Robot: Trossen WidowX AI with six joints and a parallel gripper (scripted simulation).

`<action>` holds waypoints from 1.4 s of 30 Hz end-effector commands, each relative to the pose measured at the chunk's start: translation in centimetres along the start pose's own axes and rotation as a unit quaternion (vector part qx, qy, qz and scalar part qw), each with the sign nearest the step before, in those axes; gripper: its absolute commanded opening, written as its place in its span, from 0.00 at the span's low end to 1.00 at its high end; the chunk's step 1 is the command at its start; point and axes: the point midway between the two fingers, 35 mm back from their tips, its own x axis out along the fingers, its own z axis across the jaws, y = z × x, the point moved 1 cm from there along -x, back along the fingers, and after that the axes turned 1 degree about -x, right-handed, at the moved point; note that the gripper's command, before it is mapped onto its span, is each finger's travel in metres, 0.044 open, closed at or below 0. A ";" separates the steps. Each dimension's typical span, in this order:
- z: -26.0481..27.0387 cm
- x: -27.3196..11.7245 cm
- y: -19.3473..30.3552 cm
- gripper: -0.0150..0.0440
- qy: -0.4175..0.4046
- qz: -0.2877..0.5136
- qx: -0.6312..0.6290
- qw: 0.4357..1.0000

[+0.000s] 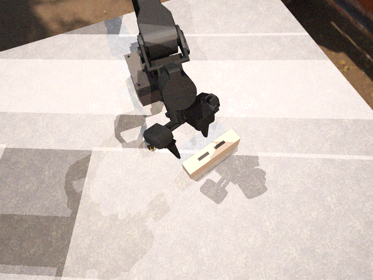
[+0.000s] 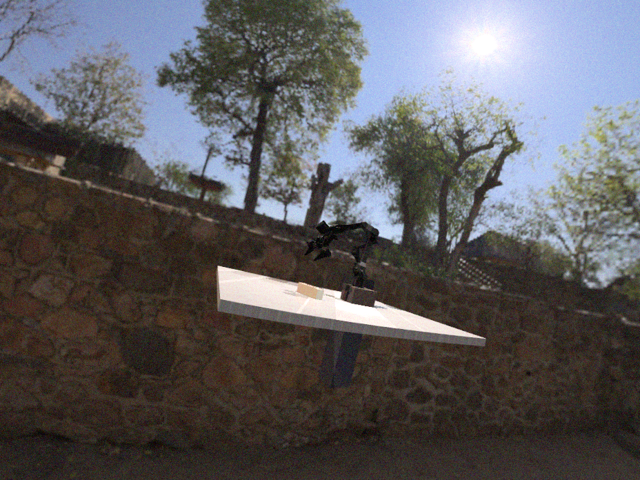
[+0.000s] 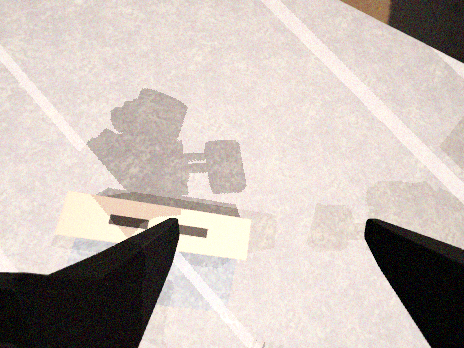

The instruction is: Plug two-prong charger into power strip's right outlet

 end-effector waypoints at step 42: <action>-1.3 5.2 21.6 1.00 -0.055 0.313 0.215 0.923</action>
